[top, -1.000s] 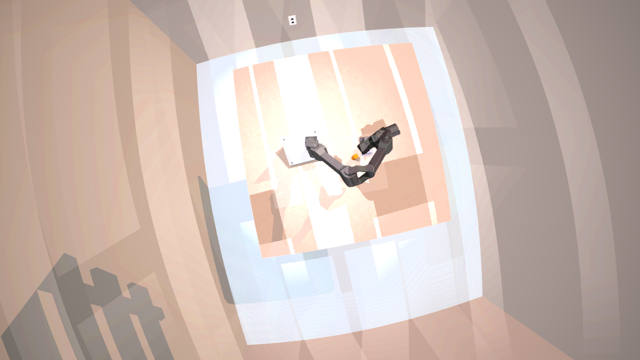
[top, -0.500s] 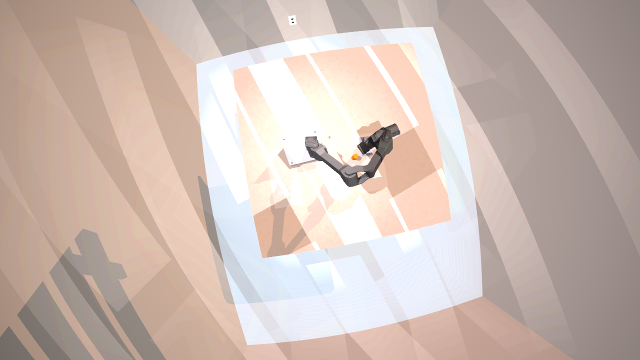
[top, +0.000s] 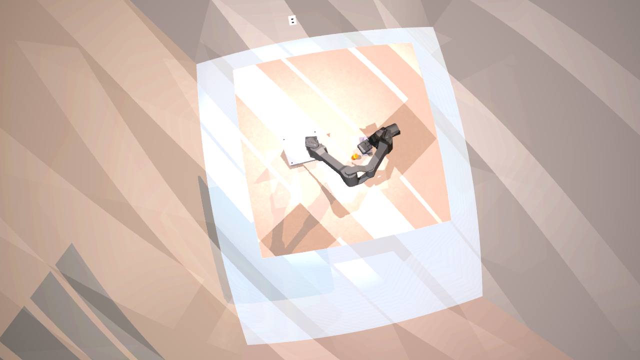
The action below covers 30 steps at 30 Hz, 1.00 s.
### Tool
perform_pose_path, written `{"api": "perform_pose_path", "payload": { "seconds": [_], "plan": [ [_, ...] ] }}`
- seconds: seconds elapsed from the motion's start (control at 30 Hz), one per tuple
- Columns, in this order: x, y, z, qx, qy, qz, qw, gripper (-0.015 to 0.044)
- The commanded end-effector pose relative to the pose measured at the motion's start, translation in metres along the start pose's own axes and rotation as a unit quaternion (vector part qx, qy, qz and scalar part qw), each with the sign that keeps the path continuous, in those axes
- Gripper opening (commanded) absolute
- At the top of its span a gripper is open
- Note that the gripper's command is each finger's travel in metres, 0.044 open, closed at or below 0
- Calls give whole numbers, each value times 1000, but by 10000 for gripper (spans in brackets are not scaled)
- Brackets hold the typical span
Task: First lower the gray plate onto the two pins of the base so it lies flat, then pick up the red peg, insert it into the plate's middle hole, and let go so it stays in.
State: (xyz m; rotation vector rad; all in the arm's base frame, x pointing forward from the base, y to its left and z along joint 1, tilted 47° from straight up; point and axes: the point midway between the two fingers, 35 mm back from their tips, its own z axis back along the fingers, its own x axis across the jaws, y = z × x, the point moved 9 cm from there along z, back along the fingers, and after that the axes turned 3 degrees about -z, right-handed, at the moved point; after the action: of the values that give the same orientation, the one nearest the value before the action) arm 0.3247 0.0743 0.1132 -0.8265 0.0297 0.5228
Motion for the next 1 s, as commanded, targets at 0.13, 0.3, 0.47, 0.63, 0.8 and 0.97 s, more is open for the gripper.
{"api": "perform_pose_path", "payload": {
  "seconds": [0.13, 0.3, 0.47, 0.63, 0.8, 0.97],
  "plan": [
    [-1, 1, 5, -3, -2, 1, 1000, 150],
    [-1, 1, 8, -3, -2, 2, 1000, 150],
    [-1, 2, 10, -2, -2, 2, 1000, 150],
    [-1, 2, 12, -2, -2, 2, 1000, 150],
    [-1, 2, 15, -2, -2, 2, 1000, 150],
    [-2, 2, 17, -2, -2, 2, 1000, 150]
  ]
}}
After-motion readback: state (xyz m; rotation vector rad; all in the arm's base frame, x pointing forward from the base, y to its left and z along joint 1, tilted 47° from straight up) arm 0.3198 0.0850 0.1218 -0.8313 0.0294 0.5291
